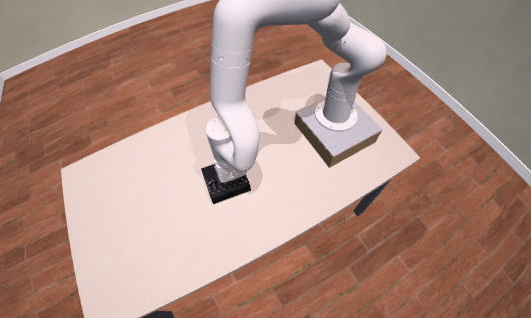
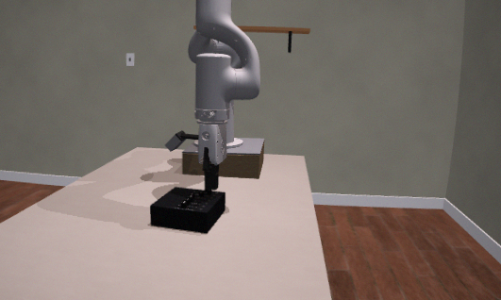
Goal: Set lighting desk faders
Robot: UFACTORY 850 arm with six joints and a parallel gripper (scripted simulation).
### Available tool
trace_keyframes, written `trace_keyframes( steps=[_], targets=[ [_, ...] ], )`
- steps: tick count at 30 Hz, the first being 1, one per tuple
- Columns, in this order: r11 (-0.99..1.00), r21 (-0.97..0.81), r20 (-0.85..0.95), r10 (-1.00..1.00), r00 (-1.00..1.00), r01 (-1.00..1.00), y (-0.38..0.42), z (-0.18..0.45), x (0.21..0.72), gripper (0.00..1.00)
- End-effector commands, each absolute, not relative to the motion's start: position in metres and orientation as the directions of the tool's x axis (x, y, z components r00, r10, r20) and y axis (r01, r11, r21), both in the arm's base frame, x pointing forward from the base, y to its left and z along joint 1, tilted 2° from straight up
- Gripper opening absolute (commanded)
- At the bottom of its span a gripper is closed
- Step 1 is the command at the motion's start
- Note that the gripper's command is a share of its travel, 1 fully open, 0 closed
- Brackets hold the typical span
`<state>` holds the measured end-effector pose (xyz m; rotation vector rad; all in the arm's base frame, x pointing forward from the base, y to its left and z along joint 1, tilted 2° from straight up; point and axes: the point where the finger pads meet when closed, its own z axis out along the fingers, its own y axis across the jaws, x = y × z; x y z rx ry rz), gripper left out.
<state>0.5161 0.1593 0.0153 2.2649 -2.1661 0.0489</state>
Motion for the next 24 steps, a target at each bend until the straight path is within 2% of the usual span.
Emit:
trace_keyframes(
  steps=[1, 24],
  targets=[
    [-0.045, -0.018, 0.027, -0.999, 0.044, -0.999, 0.1597, 0.0138, 0.5171, 0.0],
    [-0.045, -0.018, 0.027, -0.999, 0.044, -0.999, 0.1598, 0.0088, 0.5171, 0.0]
  ],
)
